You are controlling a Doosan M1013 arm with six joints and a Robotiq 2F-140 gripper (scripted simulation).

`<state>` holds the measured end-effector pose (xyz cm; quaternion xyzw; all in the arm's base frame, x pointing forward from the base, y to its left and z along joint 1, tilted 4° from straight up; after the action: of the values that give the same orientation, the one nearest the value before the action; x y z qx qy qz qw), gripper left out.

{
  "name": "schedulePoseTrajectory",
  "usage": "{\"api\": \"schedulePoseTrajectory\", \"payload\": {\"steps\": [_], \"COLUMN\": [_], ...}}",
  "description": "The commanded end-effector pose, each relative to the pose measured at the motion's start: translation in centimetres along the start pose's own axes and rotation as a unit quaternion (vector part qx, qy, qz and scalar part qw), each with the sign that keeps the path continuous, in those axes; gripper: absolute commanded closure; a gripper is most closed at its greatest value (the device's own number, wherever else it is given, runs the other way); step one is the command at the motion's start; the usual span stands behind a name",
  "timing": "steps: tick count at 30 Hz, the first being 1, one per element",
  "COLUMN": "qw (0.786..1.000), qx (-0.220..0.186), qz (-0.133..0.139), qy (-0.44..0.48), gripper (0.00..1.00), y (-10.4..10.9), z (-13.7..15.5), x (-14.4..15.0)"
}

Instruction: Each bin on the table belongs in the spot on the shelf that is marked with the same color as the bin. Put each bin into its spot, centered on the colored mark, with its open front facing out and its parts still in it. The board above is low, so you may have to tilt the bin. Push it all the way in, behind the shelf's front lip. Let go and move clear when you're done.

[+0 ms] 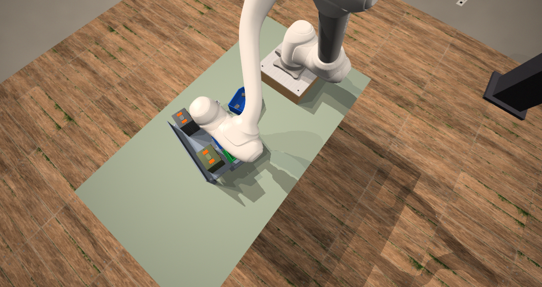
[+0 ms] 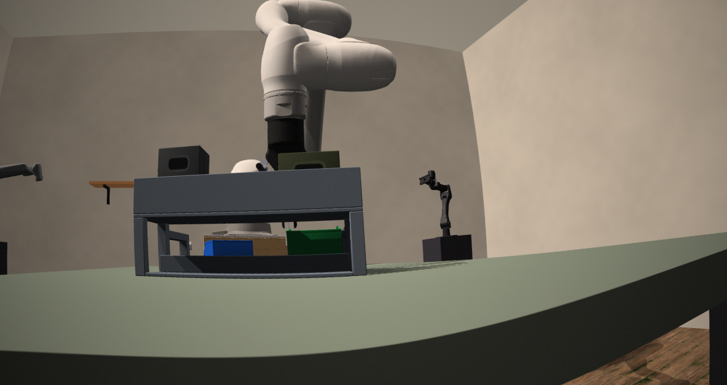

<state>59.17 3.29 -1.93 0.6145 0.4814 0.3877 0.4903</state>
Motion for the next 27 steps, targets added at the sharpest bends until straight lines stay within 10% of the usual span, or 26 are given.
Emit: {"api": "schedulePoseTrajectory", "payload": {"steps": [1,27], "qw": [1.0,1.0], "qx": [-0.005,-0.008], "qz": [0.001,0.001], "qy": [0.003,0.003], "gripper": [0.9,0.9], "y": [0.21,0.23], "z": [0.76,1.29], "x": [0.0,-0.01]}}
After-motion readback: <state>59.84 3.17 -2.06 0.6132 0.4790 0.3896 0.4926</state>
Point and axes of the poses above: the point where the finger pads meet when closed, its own y axis back along the fingers, its own x axis across the jaws, z = x × y, the point moved 2 cm from there along y, back along the fingers, and after that the axes turned 1 degree about y, right-handed, at the moved point
